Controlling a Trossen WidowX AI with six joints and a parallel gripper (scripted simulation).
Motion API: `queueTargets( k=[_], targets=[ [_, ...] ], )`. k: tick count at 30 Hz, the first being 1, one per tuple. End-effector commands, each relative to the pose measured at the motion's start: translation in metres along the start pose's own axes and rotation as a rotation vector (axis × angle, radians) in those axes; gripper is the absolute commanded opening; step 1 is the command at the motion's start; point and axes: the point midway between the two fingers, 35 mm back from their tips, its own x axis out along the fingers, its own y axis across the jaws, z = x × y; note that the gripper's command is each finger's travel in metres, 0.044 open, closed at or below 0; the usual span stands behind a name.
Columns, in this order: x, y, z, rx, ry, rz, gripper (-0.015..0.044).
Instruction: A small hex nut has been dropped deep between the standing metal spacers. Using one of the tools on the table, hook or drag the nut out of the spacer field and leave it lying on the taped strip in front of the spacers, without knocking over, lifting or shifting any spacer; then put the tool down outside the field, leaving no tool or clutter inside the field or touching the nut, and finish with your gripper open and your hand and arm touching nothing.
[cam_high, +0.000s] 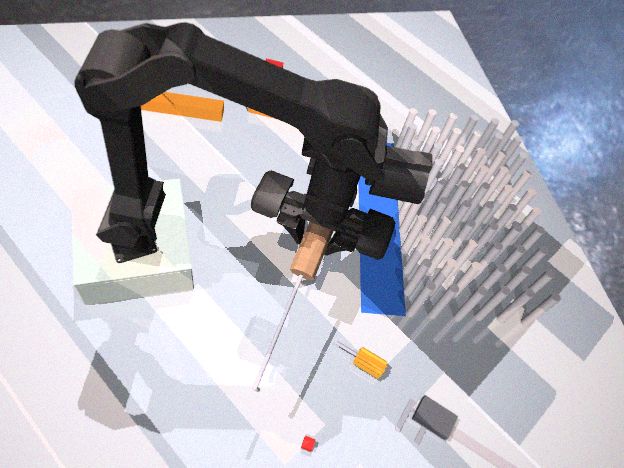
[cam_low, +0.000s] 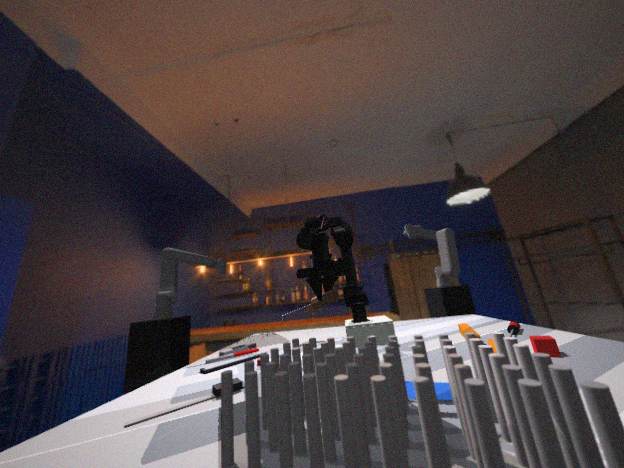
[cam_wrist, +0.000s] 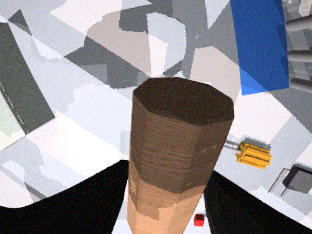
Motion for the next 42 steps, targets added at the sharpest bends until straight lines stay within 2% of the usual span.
queueTargets(
  k=[1,42],
  targets=[
    [-0.001,0.005,0.008,-0.115,0.023,-0.012,0.0000],
    [-0.010,0.068,0.106,-1.488,0.293,-0.108,0.0000]
  ],
)
